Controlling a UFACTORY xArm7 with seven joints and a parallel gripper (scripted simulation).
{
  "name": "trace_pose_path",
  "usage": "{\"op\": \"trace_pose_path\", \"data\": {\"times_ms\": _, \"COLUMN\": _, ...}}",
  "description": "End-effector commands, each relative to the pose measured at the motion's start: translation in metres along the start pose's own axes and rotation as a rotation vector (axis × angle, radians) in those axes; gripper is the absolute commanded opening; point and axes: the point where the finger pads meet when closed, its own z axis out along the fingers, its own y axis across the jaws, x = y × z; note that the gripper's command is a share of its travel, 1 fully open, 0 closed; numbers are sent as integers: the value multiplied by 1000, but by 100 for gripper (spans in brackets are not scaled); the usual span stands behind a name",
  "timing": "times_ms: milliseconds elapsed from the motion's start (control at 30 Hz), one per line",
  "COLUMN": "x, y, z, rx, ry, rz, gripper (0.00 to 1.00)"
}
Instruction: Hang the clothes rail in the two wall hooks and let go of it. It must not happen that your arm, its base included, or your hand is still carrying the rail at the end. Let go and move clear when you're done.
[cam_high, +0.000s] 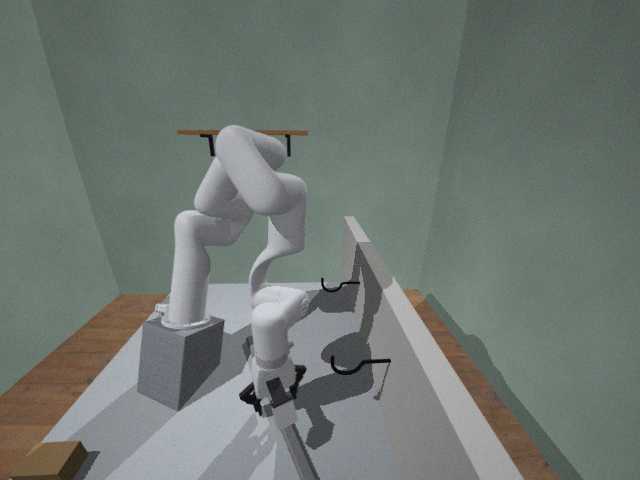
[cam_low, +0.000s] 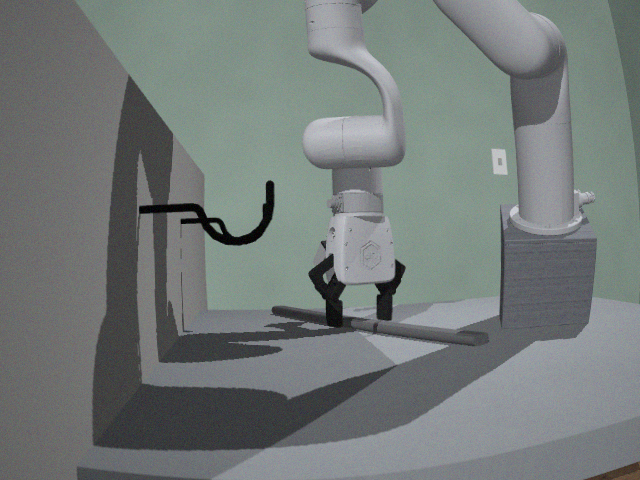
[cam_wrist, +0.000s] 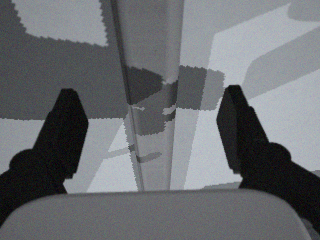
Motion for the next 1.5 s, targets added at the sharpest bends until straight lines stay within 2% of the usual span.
{"op": "trace_pose_path", "data": {"times_ms": 0, "x": 1, "y": 0, "z": -1, "rx": 0, "ry": 3, "rz": 0, "gripper": 100}}
{"op": "trace_pose_path", "data": {"times_ms": 167, "x": 1, "y": 0, "z": -1, "rx": 0, "ry": 3, "rz": 0, "gripper": 100}}
{"op": "trace_pose_path", "data": {"times_ms": 200, "x": 1, "y": 0, "z": -1, "rx": 0, "ry": 3, "rz": 0, "gripper": 0}}
{"op": "trace_pose_path", "data": {"times_ms": 767, "x": 1, "y": 0, "z": -11, "rx": 1, "ry": 3, "rz": 0, "gripper": 0}}
{"op": "trace_pose_path", "data": {"times_ms": 1467, "x": 1, "y": 0, "z": -11, "rx": 0, "ry": 3, "rz": 0, "gripper": 0}}
